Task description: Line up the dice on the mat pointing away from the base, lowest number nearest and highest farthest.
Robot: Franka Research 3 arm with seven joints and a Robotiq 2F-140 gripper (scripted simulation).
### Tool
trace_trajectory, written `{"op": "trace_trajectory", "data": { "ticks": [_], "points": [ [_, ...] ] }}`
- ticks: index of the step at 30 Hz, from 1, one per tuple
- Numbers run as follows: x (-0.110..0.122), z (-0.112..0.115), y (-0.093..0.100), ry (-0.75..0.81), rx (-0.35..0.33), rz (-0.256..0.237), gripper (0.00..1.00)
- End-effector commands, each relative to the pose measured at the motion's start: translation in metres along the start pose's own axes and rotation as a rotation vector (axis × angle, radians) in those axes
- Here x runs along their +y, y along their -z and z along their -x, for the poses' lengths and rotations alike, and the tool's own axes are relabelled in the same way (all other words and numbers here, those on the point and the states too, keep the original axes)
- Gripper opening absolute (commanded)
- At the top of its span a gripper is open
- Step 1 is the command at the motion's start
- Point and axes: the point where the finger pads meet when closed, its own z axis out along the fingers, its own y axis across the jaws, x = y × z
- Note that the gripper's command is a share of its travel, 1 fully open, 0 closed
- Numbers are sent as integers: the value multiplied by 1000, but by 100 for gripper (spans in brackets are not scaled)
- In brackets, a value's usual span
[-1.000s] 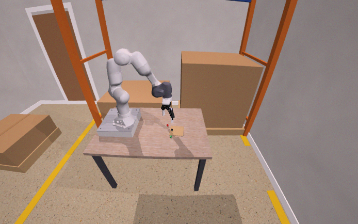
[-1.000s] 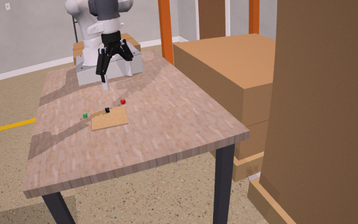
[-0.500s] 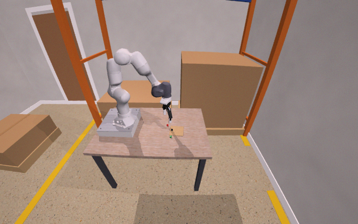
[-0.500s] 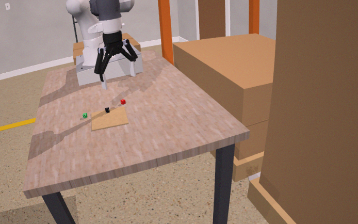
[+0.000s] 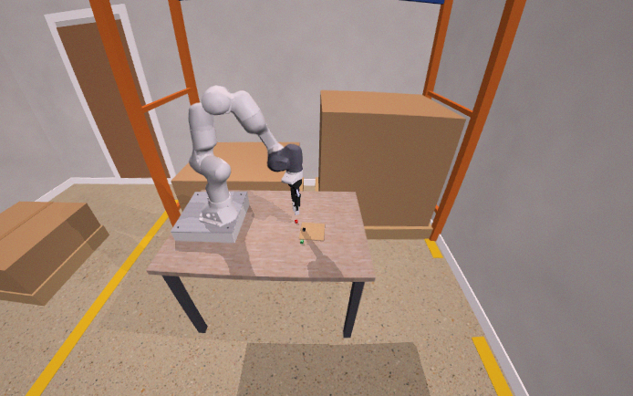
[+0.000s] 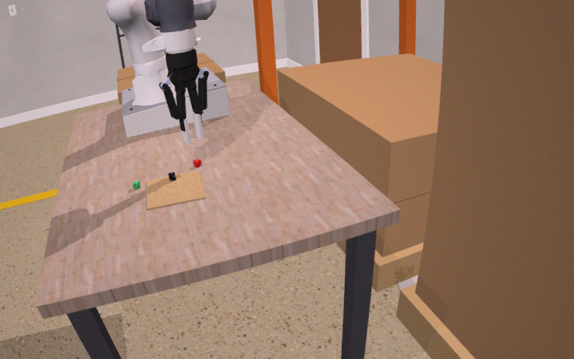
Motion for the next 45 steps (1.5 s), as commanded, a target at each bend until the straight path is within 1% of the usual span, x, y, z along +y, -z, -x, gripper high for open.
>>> {"op": "trace_trajectory", "data": {
  "ticks": [1,29,45],
  "points": [
    [-1,-1,-1,-37,0,-7,19],
    [-1,-1,-1,-37,0,-8,19],
    [-1,-1,-13,-37,1,-8,19]
  ]
}}
